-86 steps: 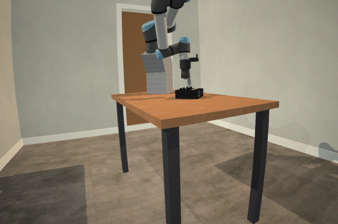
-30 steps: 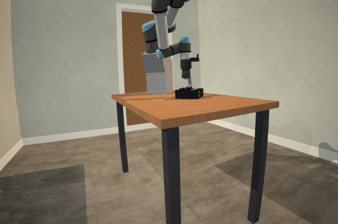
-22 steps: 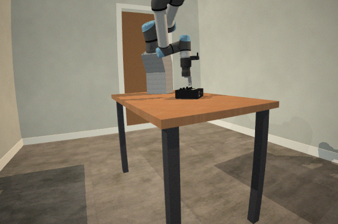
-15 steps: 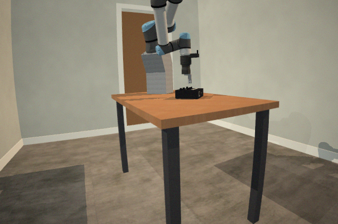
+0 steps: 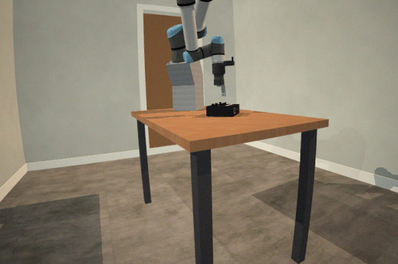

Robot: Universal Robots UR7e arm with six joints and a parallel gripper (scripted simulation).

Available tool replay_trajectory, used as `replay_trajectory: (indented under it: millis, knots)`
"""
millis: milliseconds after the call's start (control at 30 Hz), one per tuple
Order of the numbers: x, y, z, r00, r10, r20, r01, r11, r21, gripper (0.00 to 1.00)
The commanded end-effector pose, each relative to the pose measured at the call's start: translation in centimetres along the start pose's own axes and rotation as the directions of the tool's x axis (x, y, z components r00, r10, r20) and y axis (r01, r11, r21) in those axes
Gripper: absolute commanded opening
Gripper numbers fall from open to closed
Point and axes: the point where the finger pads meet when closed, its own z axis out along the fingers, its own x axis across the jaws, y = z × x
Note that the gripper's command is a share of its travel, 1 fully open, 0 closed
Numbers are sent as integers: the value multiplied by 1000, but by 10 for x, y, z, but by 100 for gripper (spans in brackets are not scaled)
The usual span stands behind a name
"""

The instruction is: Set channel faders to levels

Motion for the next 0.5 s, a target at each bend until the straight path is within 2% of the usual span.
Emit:
replay_trajectory:
  millis: [0, 133, 200, 400, 433, 467]
  knots:
    - [0, 0, 0, 1000, 0, 0, 0, 1000, 1, 0]
    - [2, -1, 0, 1000, 0, 0, 0, 1000, 1, 0]
    - [12, -6, 2, 1000, 0, 0, 0, 1000, 1, 0]
    - [85, -34, 6, 1000, 0, 0, 0, 1000, 1, 0]
    - [95, -37, 5, 1000, 0, 0, 0, 1000, 1, 0]
    - [95, -37, 5, 1000, 0, 0, 0, 1000, 1, 0]
